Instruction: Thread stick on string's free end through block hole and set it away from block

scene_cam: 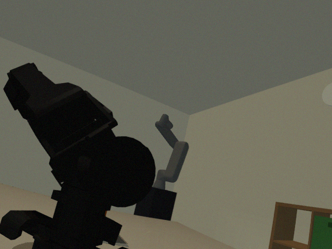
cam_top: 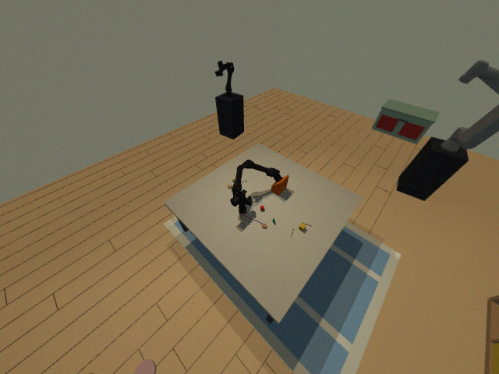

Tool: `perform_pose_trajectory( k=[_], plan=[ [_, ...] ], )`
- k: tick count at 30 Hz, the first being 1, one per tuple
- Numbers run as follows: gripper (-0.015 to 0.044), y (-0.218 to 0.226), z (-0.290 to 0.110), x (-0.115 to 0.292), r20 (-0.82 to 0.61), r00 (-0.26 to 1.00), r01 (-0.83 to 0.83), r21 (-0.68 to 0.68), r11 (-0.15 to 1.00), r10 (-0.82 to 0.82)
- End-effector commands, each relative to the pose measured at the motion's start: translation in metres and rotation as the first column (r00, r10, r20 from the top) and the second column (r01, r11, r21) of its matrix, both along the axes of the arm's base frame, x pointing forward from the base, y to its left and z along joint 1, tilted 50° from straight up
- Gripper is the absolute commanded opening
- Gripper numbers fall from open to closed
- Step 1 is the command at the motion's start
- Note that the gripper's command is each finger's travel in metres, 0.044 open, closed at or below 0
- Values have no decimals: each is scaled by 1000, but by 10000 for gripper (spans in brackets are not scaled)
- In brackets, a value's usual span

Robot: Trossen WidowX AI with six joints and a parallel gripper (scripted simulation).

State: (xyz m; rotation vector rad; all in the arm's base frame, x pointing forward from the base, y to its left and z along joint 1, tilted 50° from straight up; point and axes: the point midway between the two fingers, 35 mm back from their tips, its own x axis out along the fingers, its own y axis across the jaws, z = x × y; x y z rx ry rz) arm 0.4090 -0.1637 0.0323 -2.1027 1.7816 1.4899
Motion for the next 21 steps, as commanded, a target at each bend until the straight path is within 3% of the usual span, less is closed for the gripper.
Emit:
perform_pose_trajectory(
  k=[1,21],
  plan=[
    [0,3,-3,-3,-1,1000,1,-3,1000,-1],
    [0,19,-19,-18,-1,1000,0,-1,1000,0]
  ],
)
